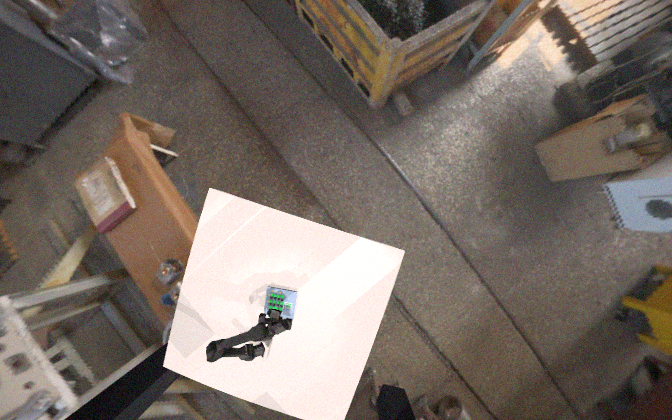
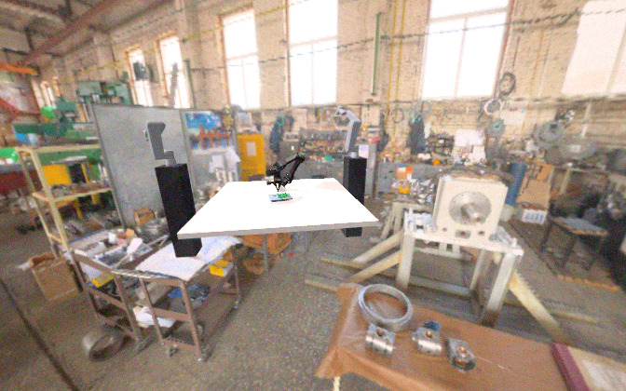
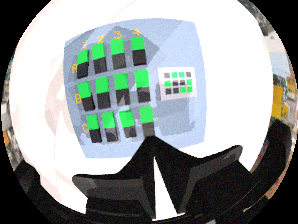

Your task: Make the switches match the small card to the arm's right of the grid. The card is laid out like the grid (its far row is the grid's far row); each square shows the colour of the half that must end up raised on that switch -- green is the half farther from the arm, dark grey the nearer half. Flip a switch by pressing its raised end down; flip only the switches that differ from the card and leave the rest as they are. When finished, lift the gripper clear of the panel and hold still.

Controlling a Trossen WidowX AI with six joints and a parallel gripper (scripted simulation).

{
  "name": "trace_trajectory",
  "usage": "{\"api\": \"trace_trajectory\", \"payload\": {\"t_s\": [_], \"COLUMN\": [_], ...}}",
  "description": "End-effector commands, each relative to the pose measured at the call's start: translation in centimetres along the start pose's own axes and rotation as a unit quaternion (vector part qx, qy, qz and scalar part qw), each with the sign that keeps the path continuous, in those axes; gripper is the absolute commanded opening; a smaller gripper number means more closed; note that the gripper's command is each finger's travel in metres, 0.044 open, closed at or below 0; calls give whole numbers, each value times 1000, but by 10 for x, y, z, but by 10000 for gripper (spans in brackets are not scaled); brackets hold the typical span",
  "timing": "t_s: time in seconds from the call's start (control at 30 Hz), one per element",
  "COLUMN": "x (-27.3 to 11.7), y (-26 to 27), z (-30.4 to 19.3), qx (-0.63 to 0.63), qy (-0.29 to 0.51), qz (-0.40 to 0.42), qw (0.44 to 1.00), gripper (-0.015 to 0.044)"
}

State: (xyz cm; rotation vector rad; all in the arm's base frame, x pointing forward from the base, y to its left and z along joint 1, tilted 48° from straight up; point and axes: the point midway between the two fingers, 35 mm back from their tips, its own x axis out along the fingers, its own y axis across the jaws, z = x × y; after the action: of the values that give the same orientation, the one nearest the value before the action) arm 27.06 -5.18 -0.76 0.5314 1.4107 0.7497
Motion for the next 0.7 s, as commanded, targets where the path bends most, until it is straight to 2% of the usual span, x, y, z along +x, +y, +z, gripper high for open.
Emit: {"api": "trace_trajectory", "payload": {"t_s": [0.0,0.67], "x": [5,16], "y": [0,0], "z": [0,0], "qx": [2,2], "qy": [-3,-3], "qz": [0,0], "qw": [1000,1000], "gripper": [0,0]}}
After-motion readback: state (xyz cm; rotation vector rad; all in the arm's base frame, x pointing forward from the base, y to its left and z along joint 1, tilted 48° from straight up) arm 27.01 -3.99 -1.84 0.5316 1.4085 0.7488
